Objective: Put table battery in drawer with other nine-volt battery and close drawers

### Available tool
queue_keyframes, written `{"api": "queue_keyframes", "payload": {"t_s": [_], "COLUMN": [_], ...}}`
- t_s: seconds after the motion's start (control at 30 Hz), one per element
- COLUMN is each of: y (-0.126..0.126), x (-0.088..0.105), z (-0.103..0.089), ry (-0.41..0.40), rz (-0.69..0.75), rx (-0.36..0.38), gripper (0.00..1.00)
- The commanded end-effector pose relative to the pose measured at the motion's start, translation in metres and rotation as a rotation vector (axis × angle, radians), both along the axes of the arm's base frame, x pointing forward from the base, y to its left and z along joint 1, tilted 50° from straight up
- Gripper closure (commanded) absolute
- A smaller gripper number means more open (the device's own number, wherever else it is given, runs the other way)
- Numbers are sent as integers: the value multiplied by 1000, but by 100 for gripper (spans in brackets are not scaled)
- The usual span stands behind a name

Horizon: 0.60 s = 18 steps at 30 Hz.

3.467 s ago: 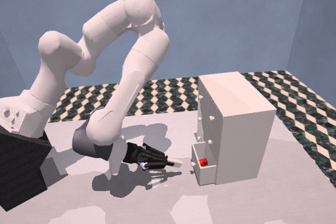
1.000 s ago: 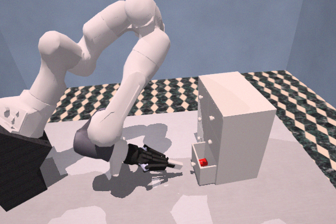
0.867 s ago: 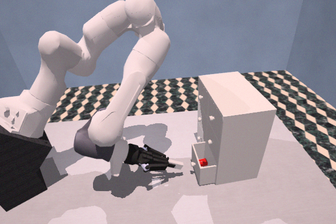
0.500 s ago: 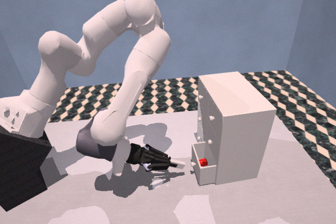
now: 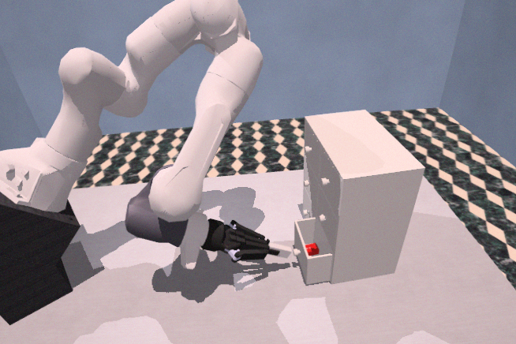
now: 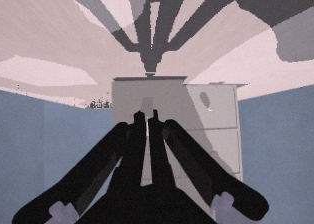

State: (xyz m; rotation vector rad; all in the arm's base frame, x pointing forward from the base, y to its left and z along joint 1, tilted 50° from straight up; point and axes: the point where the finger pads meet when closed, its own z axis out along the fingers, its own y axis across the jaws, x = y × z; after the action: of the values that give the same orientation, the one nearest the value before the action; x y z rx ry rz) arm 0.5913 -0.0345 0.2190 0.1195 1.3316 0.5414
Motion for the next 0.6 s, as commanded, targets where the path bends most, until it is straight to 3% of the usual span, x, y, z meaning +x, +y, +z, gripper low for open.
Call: {"api": "queue_keyframes", "payload": {"t_s": [0.0,0.57], "y": [0,-1], "x": [6,28], "z": [2,21], "ry": [12,12], "rz": [2,2], "rx": [12,12], "gripper": [100,100]}}
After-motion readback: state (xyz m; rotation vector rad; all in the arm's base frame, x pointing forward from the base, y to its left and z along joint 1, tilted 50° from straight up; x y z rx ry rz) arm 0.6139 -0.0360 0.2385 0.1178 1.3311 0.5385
